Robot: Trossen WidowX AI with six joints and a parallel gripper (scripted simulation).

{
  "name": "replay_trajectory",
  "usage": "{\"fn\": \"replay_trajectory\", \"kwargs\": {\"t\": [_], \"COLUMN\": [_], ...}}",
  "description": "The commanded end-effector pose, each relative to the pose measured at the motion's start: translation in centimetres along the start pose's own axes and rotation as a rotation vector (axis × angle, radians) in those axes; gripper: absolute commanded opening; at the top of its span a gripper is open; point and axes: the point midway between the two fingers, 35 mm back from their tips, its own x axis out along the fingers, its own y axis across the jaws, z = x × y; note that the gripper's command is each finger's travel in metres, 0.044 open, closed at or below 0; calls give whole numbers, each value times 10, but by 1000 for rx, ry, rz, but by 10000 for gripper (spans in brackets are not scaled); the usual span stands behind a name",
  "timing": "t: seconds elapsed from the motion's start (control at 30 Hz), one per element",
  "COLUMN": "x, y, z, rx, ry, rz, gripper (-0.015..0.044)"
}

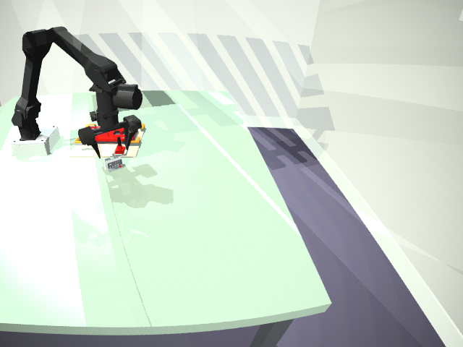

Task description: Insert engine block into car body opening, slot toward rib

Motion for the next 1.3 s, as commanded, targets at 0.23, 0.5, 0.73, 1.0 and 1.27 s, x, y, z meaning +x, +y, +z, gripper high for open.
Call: {"fn": "replay_trajectory", "kwargs": {"t": [0.23, 0.5, 0.73, 1.0, 1.27], "x": [22, 35, 41, 41, 41], "y": [2, 3, 3, 3, 3], "z": [1, 2, 2, 2, 2], "rx": [-5, -5, -5, -5, -5], "ry": [-7, -7, -7, -7, -7], "rz": [11, 11, 11, 11, 11], "gripper": [440, 440, 414, 223, 150]}}
